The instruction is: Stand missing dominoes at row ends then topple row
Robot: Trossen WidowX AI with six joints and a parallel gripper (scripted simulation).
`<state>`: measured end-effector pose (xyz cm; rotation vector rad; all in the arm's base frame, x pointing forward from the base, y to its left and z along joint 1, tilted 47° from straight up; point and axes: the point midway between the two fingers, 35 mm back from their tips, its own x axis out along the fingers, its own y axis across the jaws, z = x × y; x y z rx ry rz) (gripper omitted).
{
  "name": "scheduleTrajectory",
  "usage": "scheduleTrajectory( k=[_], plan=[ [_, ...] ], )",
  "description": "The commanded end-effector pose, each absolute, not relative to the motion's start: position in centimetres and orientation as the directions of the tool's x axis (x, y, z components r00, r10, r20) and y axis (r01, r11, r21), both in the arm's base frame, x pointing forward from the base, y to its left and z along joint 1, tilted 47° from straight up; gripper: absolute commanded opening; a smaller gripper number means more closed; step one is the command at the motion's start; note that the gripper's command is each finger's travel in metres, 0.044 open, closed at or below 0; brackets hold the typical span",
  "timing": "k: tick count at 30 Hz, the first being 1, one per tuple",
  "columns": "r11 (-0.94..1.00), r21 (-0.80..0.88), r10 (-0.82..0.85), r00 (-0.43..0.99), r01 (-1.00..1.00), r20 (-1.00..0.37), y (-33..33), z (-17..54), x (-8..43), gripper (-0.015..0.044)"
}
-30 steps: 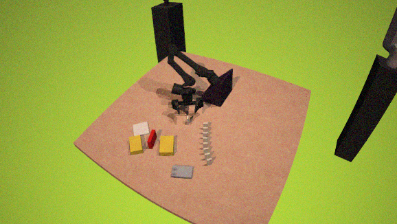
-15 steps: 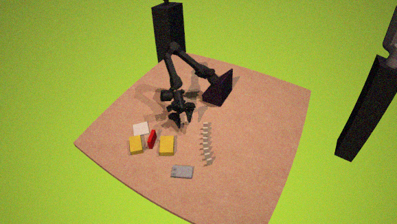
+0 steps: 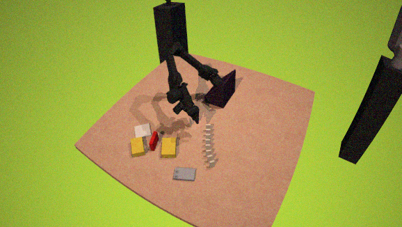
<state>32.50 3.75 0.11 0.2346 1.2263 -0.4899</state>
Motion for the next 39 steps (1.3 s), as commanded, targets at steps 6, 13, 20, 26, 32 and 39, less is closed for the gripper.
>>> scheduleTrajectory(
  k=[6, 13, 20, 26, 32, 39],
  plan=[
    [0.457, -0.323, -0.696, 0.107, 0.829, -0.710, 2.3, 4.6, 29.9, 0.0440],
    [0.436, -0.321, -0.717, 0.109, 0.841, -0.688, 2.2, 5.0, 29.8, 0.0440],
    [0.437, -0.321, -0.716, 0.109, 0.840, -0.690, -0.1, 2.6, 30.4, 0.0440],
    [0.435, -0.322, -0.719, 0.109, 0.841, -0.687, -2.5, 0.5, 30.5, 0.0440],
    [0.435, -0.322, -0.719, 0.109, 0.841, -0.687, -2.9, 0.1, 30.6, 0.0440],
    [0.435, -0.322, -0.719, 0.109, 0.841, -0.686, -3.6, -0.5, 30.7, 0.0440]
  ],
)
